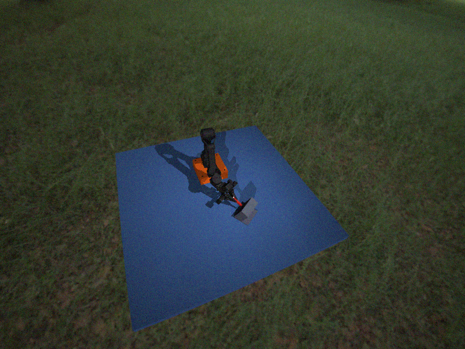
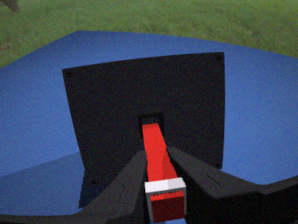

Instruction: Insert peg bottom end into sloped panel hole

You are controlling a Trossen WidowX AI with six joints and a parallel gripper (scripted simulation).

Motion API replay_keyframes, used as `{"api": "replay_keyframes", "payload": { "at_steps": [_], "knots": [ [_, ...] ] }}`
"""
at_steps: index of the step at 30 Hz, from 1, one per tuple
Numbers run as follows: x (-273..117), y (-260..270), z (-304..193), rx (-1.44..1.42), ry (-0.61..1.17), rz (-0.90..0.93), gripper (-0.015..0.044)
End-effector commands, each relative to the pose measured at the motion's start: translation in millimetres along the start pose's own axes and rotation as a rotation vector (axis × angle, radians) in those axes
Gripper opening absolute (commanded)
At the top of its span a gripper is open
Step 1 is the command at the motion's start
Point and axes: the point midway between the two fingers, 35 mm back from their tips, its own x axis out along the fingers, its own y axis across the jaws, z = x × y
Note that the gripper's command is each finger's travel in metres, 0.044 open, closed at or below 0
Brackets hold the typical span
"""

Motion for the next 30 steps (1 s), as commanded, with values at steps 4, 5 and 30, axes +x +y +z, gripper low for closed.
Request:
{"api": "replay_keyframes", "payload": {
  "at_steps": [4, 5, 30],
  "knots": [
    [1.3, 0.2, -0.6, 0.001, 0.002, 0.002, 0.0000],
    [1.6, 0.0, -0.5, 0.001, 0.002, 0.002, 0.0000],
    [6.4, -1.7, 1.6, 0.001, 0.002, 0.002, 0.0000]
  ]
}}
